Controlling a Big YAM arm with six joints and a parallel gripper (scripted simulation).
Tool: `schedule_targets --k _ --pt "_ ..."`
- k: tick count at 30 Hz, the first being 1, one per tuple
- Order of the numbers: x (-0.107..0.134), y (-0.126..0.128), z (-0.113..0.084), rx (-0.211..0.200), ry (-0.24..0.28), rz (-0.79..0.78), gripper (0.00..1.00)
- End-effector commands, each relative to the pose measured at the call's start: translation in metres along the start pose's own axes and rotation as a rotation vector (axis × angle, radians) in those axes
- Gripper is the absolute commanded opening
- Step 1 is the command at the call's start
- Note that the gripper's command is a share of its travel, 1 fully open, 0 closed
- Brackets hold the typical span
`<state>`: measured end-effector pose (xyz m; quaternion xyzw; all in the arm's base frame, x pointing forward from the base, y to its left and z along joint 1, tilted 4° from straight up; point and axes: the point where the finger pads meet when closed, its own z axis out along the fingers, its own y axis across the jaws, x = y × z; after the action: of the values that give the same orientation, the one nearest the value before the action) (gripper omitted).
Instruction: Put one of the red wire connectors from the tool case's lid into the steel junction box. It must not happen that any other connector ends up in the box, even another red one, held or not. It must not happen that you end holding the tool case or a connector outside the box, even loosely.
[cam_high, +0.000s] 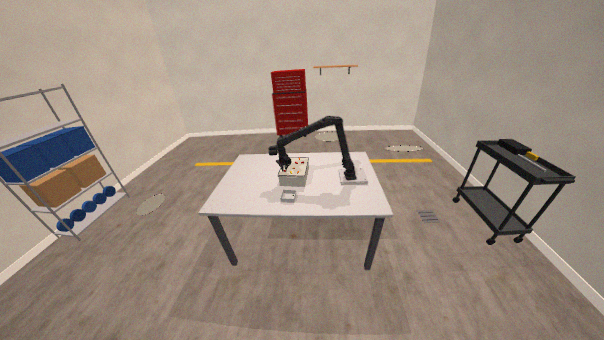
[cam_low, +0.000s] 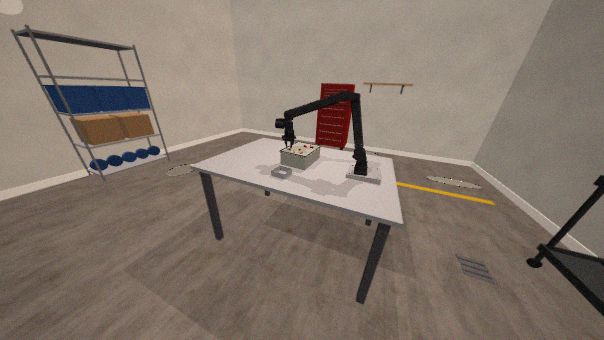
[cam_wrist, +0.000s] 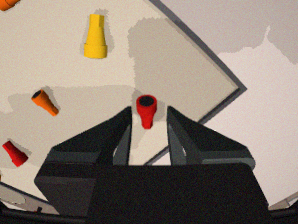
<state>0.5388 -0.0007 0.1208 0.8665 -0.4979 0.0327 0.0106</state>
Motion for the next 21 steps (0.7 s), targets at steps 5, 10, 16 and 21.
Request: schedule_targets --k 5,10,16,21 --pt "0.0032 -0.0014 0.0104 -0.002 -0.002 -0.006 0.10" --pt "0.0032 -0.0011 0.0109 -0.003 -0.003 -0.006 0.10" --pt "0.0032 -0.0010 0.0112 -0.004 -0.003 -0.006 0.10" --pt "0.0031 -0.0010 0.0113 -0.004 -0.003 -0.006 0.10"
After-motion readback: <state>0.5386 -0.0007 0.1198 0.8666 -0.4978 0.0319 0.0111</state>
